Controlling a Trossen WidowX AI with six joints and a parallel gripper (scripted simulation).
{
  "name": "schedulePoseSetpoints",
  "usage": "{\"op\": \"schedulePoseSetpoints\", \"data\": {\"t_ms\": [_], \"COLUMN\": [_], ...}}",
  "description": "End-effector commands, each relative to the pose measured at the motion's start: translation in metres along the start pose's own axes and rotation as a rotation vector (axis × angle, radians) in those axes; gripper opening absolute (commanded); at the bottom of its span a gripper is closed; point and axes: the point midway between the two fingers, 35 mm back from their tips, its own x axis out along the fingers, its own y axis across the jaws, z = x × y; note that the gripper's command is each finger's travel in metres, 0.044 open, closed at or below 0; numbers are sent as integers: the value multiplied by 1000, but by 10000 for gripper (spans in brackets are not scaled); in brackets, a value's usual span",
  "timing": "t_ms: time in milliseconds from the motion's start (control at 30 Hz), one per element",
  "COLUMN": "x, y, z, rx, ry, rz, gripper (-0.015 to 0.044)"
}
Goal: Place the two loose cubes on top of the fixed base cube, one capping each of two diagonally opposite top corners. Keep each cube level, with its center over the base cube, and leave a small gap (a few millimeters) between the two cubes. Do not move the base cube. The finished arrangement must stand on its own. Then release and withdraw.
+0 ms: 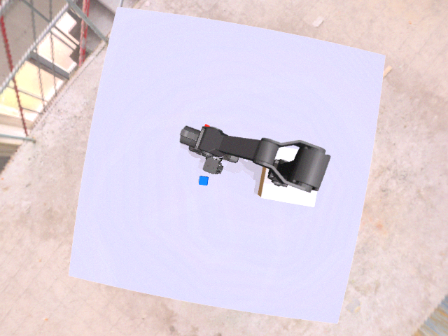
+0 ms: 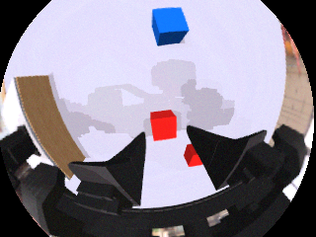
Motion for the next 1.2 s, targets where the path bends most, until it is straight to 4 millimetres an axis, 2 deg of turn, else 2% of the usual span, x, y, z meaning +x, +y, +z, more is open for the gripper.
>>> {"op": "schedulePoseSetpoints", "data": {"t_ms": [0,400,600,733,1167], "x": [6,23,23,23,-13], "y": [1,1,1,1,-5], "z": [0,0,0,0,-1], "rx": [3,3,3,3,3], "ry": [1,1,1,1,1], "rz": [2,2,2,2,1], "gripper": [265,265,108,105,105]}}
